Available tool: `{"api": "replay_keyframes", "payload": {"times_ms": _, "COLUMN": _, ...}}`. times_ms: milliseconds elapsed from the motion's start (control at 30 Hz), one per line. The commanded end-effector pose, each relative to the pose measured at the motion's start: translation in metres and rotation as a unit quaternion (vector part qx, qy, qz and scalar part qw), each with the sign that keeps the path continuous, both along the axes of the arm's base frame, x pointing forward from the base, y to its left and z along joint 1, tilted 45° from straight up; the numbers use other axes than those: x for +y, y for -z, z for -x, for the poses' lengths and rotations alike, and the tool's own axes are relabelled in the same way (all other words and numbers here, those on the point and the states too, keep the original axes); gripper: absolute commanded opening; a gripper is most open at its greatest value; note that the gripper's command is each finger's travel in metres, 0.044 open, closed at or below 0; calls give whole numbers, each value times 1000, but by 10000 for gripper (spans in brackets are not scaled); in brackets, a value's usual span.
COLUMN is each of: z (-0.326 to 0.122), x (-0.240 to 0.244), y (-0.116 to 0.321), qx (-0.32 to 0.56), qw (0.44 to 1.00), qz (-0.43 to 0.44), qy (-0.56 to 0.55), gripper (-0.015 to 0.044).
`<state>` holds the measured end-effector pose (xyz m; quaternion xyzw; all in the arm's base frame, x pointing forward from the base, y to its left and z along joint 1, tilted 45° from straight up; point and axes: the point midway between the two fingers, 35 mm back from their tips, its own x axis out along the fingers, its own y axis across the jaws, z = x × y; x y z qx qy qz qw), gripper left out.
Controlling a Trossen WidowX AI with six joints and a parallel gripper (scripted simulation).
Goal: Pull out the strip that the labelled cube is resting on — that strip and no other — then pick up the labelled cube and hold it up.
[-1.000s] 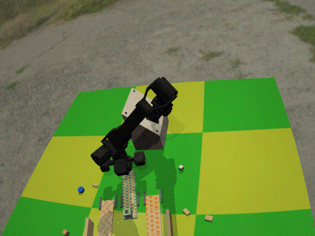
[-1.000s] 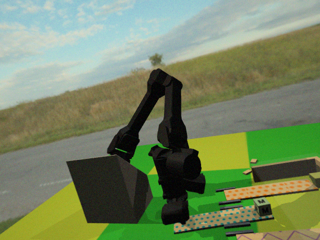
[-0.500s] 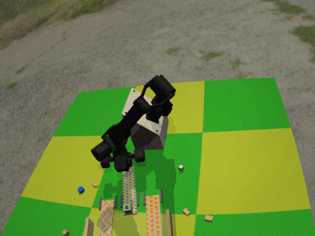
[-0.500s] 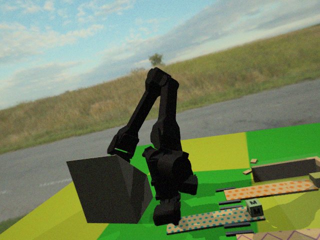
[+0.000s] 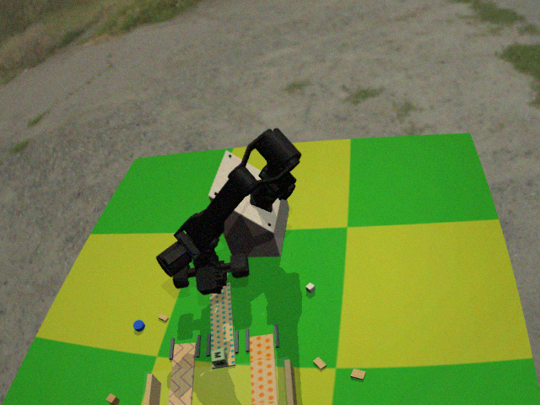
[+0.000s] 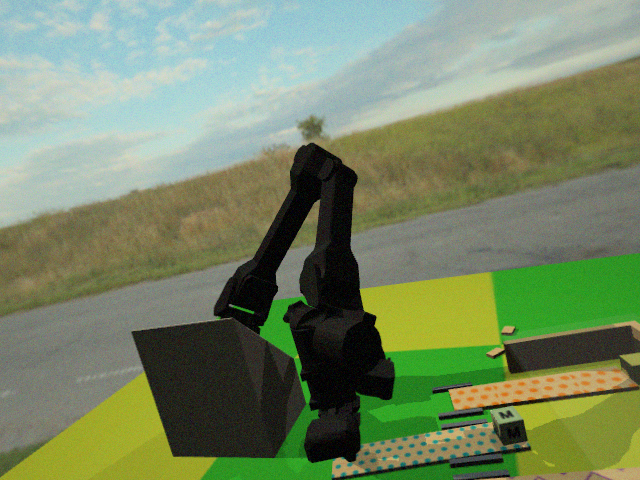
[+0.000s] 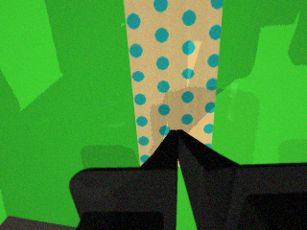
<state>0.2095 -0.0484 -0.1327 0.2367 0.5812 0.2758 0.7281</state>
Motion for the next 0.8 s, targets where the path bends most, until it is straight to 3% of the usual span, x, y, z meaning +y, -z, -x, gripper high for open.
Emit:
{"api": "replay_keyframes", "payload": {"times_ms": 0, "z": 9, "x": 8, "y": 3, "qx": 13, "qw": 1000, "qz": -6, "qy": -10, "gripper": 0}}
{"api": "replay_keyframes", "payload": {"times_ms": 500, "z": 9, "x": 8, "y": 3, "qx": 13, "qw": 1000, "qz": -6, "qy": -10, "gripper": 0}}
{"api": "replay_keyframes", "payload": {"times_ms": 767, "z": 5, "x": -30, "y": -30, "qx": 13, "qw": 1000, "qz": -5, "qy": -10, "gripper": 0}}
